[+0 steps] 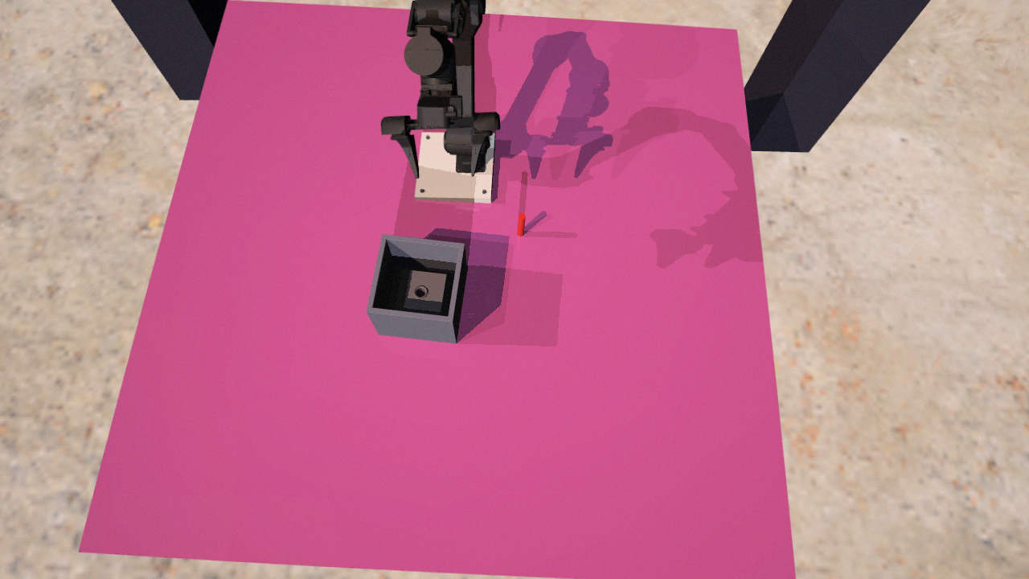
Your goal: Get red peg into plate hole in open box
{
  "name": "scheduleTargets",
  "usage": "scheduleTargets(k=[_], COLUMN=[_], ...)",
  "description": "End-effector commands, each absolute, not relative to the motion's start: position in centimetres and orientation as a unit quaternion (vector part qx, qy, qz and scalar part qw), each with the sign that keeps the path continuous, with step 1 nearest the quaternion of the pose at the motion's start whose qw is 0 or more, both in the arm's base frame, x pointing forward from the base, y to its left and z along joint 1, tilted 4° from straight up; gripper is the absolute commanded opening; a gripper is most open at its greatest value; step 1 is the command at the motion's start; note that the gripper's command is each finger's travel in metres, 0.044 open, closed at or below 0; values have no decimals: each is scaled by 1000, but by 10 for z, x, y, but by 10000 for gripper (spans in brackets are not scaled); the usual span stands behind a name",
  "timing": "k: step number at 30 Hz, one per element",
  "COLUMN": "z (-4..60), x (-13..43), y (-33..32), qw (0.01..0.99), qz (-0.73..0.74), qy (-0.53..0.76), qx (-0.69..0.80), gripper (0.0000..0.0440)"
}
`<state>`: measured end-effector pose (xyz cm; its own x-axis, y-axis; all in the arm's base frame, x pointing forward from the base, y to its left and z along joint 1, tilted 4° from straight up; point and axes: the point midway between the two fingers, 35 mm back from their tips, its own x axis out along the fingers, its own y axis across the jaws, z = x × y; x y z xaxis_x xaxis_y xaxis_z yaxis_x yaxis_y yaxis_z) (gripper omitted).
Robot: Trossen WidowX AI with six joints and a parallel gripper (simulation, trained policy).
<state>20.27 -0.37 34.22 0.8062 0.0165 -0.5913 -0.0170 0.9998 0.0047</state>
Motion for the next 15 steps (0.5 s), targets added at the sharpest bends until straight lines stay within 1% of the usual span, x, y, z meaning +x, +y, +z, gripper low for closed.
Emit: scheduleTargets(k=[1,15], z=[324,261], x=[208,216], y=[3,40], qw=[935,839], qz=[15,4], qy=[351,507], qx=[38,198], gripper=[440,440])
